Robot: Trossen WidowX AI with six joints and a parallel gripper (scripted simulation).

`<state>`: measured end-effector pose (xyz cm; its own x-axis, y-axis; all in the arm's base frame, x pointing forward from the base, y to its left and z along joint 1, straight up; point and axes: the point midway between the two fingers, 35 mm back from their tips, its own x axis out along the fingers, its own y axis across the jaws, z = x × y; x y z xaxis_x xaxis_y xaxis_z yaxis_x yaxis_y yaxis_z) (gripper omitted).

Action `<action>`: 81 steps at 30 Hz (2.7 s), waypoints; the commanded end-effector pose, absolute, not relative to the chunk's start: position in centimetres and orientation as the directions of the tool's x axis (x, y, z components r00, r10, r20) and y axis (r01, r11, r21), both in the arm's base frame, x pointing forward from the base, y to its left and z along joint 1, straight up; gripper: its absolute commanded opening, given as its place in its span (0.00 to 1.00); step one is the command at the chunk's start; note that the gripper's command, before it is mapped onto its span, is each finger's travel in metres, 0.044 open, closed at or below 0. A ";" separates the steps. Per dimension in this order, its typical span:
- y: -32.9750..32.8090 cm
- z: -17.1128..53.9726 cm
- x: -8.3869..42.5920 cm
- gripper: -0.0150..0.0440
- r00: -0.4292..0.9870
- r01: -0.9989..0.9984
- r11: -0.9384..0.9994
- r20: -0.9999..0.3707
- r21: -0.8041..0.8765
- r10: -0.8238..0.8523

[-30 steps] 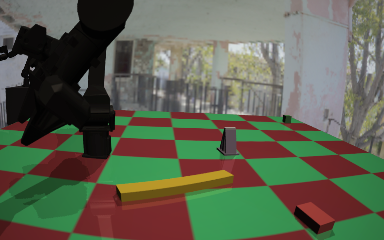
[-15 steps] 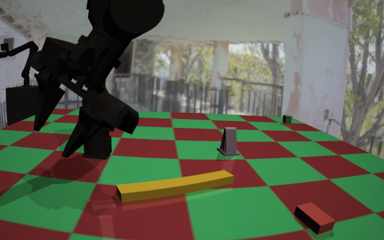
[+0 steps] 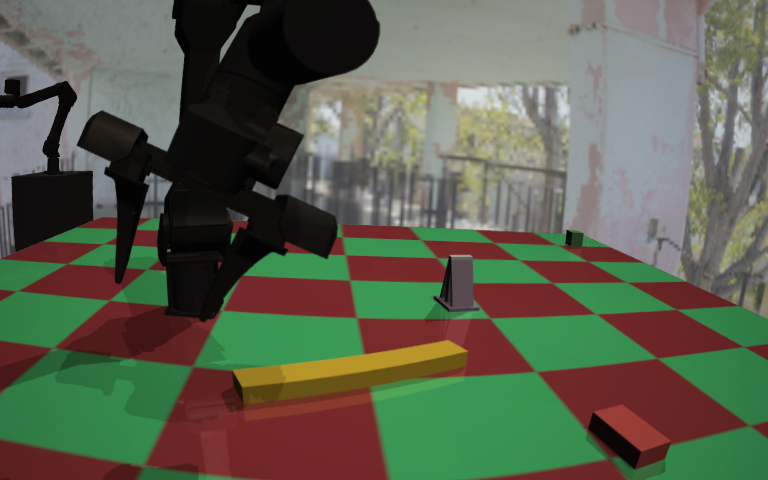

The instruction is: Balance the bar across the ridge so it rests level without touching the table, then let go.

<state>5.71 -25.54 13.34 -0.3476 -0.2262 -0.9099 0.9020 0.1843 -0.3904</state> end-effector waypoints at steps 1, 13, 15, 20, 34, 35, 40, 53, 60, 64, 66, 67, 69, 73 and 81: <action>-24.9 13.0 6.9 0.79 -0.306 0.859 0.357 -0.928 -0.366 -0.213; -23.4 12.4 9.8 0.79 -0.209 0.638 0.721 -0.962 -0.272 -0.178; -23.1 12.4 10.2 0.79 -0.193 0.587 0.769 -0.966 -0.253 -0.170; -22.3 12.2 11.3 0.79 -0.154 0.444 0.872 -0.977 -0.204 -0.150; -20.0 11.8 14.3 0.79 -0.052 -0.026 0.996 -0.995 -0.080 -0.081; -19.8 11.8 14.5 0.79 -0.045 -0.061 0.995 -0.996 -0.073 -0.075; -18.8 11.7 15.5 0.79 -0.012 -0.237 0.971 -0.999 -0.042 -0.046; -17.9 11.7 16.4 0.79 0.017 -0.389 0.921 -1.000 -0.023 -0.018; -18.1 8.9 16.5 0.79 0.017 -0.389 0.921 -1.000 -0.024 -0.018; -18.0 7.2 16.4 0.79 0.017 -0.389 0.921 -1.000 -0.023 -0.018; -18.0 7.2 16.4 0.79 0.017 -0.389 0.921 -1.000 -0.023 -0.018; -18.0 7.2 16.4 0.79 0.017 -0.389 0.921 -1.000 -0.023 -0.018; -18.0 7.2 16.4 0.79 0.017 -0.389 0.921 -1.000 -0.023 -0.018; -18.0 6.8 16.5 0.79 0.017 -0.389 0.921 -1.000 -0.023 -0.018; -18.1 5.5 16.5 0.79 0.017 -0.389 0.921 -1.000 -0.023 -0.018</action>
